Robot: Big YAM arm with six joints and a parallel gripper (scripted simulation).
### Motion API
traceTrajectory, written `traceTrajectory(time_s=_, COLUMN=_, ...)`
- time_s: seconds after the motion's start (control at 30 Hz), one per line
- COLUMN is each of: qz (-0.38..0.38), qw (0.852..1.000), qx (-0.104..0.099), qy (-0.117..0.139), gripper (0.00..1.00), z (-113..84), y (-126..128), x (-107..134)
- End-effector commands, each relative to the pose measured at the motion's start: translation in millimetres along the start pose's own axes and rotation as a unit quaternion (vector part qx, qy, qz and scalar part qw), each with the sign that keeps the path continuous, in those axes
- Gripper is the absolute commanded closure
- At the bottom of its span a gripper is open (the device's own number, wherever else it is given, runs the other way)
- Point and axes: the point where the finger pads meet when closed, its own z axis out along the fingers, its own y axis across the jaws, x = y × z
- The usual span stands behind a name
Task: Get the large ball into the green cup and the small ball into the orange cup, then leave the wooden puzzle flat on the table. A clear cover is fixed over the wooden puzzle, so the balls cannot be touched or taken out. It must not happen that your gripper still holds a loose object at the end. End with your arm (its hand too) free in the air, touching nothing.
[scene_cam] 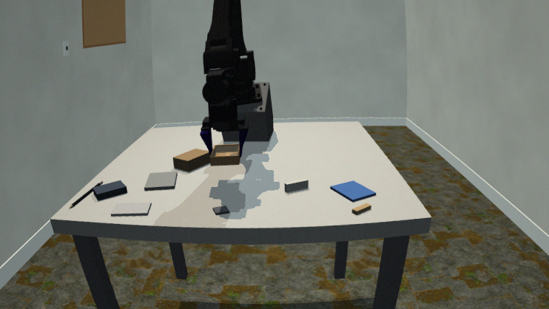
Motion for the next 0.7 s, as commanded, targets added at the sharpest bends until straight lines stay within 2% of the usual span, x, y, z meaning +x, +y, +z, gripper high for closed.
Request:
traceTrajectory(time_s=0.0, qz=-0.001, qw=0.999, qx=0.0, qy=-0.036, gripper=0.3, z=-10.3, y=-5.8, x=-10.8)
traceTrajectory(time_s=0.07, qz=0.0, qw=0.999, qx=0.003, qy=-0.04, gripper=0.3, z=-10.3, y=-6.2, x=-10.7)
traceTrajectory(time_s=0.13, qz=-0.005, qw=0.998, qx=0.003, qy=-0.059, gripper=0.3, z=-21.2, y=-4.3, x=-34.0)
traceTrajectory(time_s=0.17, qz=-0.009, qw=1.0, qx=0.0, qy=-0.029, gripper=0.3, z=-12.7, y=0.7, x=-24.3)
traceTrajectory(time_s=0.3, qz=-0.001, qw=1.0, qx=0.001, qy=-0.009, gripper=0.3, z=-9.5, y=1.1, x=-22.9)
traceTrajectory(time_s=0.37, qz=0.001, qw=1.0, qx=0.003, qy=-0.006, gripper=0.3, z=-10.1, y=1.1, x=-23.3)
traceTrajectory(time_s=0.43, qz=0.002, qw=1.0, qx=0.004, qy=-0.018, gripper=0.3, z=-19.2, y=0.4, x=-28.1)
traceTrajectory(time_s=0.53, qz=0.003, qw=1.0, qx=0.005, qy=-0.018, gripper=0.3, z=-19.0, y=-0.8, x=-27.9)
traceTrajectory(time_s=0.57, qz=0.003, qw=1.0, qx=0.003, qy=0.006, gripper=0.3, z=-9.2, y=-0.7, x=-22.9)
traceTrajectory(time_s=0.6, qz=0.006, qw=1.0, qx=0.002, qy=0.004, gripper=0.3, z=-9.2, y=-2.3, x=-22.7)
traceTrajectory(time_s=0.63, qz=0.007, qw=1.0, qx=0.003, qy=-0.014, gripper=0.3, z=-18.0, y=-3.7, x=-27.7)
traceTrajectory(time_s=0.67, qz=0.007, qw=1.0, qx=0.004, qy=-0.016, gripper=0.3, z=-14.1, y=-3.2, x=-20.1)
